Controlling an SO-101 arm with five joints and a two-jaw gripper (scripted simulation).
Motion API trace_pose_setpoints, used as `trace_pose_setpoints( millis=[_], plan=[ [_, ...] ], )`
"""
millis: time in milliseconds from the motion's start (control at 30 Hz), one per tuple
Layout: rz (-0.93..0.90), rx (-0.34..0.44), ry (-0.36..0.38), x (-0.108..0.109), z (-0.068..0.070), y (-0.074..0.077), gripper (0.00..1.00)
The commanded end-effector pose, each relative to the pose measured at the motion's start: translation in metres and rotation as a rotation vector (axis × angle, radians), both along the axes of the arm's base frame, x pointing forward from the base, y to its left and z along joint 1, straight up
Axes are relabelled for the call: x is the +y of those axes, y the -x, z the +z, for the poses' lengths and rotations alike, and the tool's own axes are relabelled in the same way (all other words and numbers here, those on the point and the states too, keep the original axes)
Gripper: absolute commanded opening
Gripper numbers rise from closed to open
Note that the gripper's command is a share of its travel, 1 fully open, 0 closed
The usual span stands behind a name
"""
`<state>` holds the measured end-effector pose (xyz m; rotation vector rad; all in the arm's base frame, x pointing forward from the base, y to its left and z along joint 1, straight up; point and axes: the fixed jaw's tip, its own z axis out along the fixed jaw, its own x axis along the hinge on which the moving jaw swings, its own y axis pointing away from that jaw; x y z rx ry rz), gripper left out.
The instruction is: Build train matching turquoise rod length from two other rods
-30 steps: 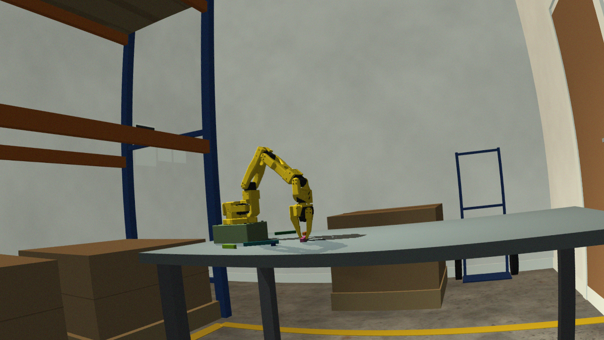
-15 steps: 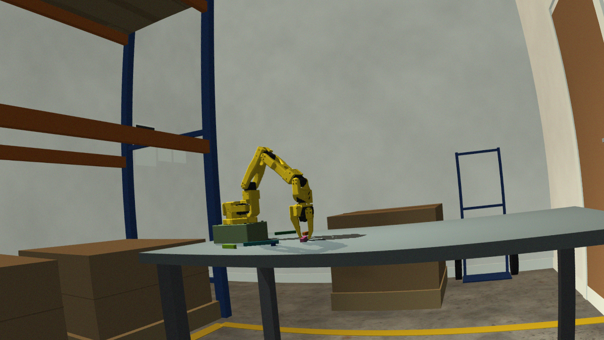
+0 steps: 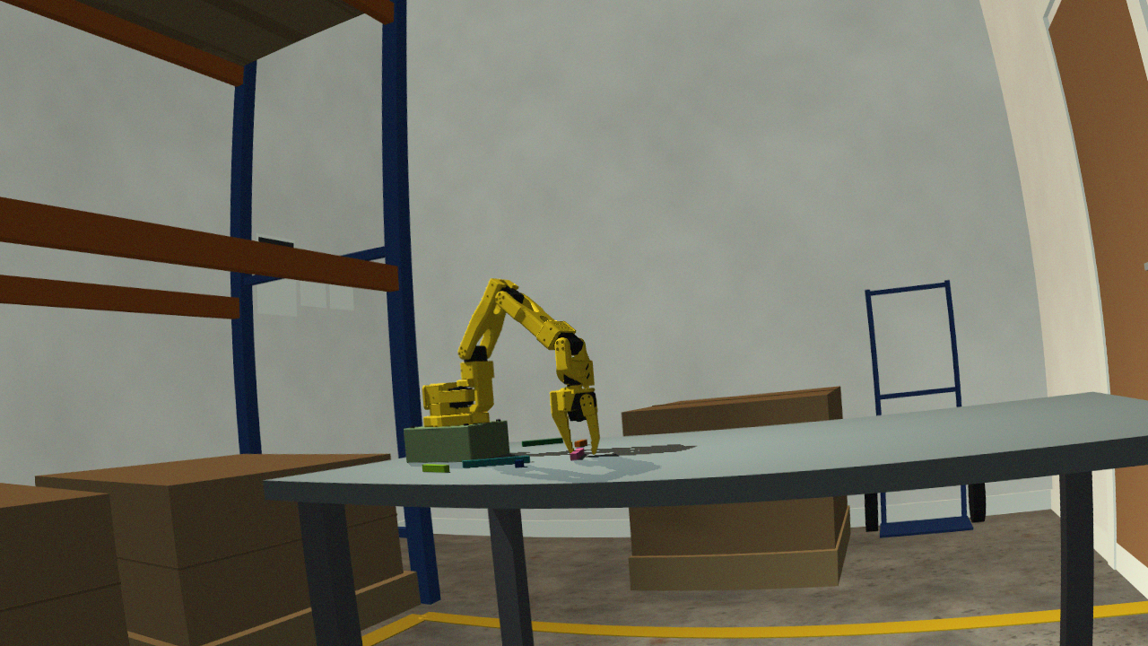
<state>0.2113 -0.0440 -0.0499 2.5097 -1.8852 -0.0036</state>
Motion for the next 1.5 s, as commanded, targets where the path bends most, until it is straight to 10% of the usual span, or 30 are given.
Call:
trace_pose_setpoints(
  millis=[0, 1467],
  plan=[
    [0.002, -0.01, 0.0, 0.0015, 0.0026, -0.0028, 0.17],
    [0.002, -0.01, 0.001, -0.0008, 0.0097, 0.0047, 0.17]
  ],
)
